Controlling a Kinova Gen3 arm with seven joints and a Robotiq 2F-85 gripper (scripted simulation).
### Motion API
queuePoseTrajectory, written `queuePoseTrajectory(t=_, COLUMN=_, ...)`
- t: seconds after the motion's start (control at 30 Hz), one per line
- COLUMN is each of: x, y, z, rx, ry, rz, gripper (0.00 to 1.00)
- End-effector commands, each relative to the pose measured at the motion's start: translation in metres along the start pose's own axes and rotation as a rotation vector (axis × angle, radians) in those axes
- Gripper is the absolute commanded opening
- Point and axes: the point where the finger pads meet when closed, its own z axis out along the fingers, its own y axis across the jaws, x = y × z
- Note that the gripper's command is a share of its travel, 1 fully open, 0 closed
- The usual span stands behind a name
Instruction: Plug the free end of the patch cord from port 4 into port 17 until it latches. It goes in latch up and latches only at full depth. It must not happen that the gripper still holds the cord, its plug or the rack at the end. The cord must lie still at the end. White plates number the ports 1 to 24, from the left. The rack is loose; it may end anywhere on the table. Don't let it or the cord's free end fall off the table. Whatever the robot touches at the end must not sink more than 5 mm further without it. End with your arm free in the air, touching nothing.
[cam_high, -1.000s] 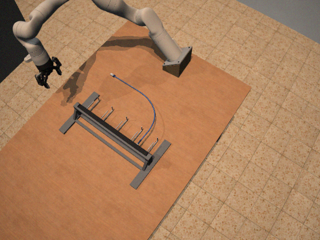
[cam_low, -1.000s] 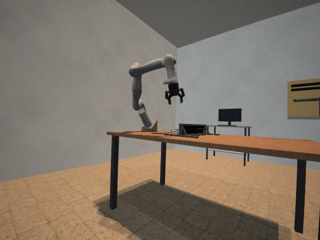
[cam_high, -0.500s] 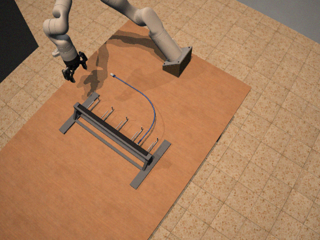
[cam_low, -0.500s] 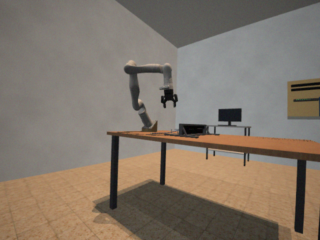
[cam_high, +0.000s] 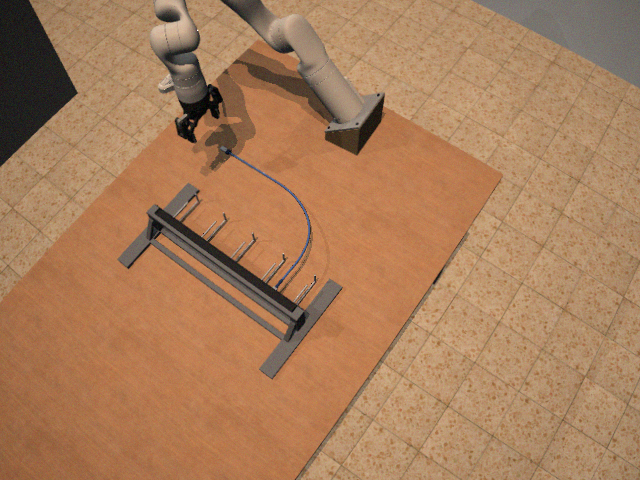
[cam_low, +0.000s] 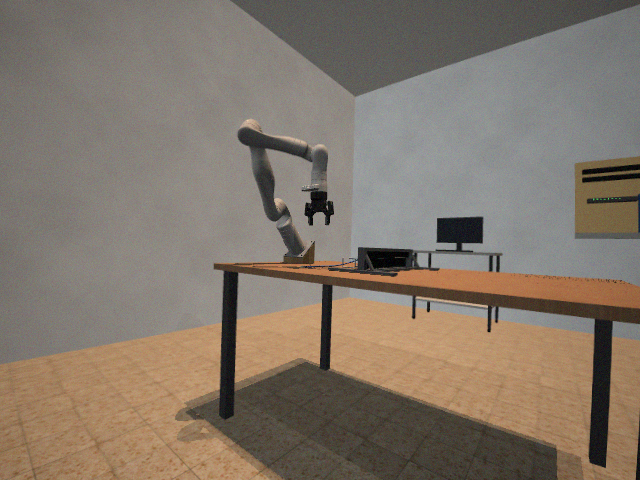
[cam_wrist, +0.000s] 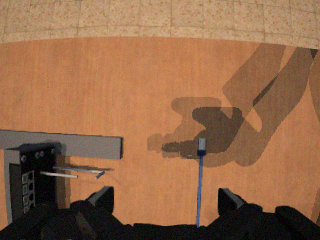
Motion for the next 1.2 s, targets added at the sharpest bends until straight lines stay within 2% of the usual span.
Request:
queuePoseTrajectory(t=0.0, x=0.002, y=0.022, z=0.004, rx=0.006, ry=0.018, rz=-0.001, gripper=1.00)
queuePoseTrajectory(t=0.27, x=0.003, y=0.058, z=0.018, rx=0.001, ry=0.043, rz=0.017, gripper=1.00)
queuePoseTrajectory(t=0.67, x=0.004, y=0.064, z=0.020, rx=0.001, ry=0.048, rz=0.021, gripper=1.00)
queuePoseTrajectory(t=0.7, x=0.004, y=0.064, z=0.020, rx=0.001, ry=0.048, rz=0.021, gripper=0.00)
queuePoseTrajectory(t=1.17, x=0.004, y=0.064, z=0.020, rx=0.001, ry=0.048, rz=0.021, gripper=0.00)
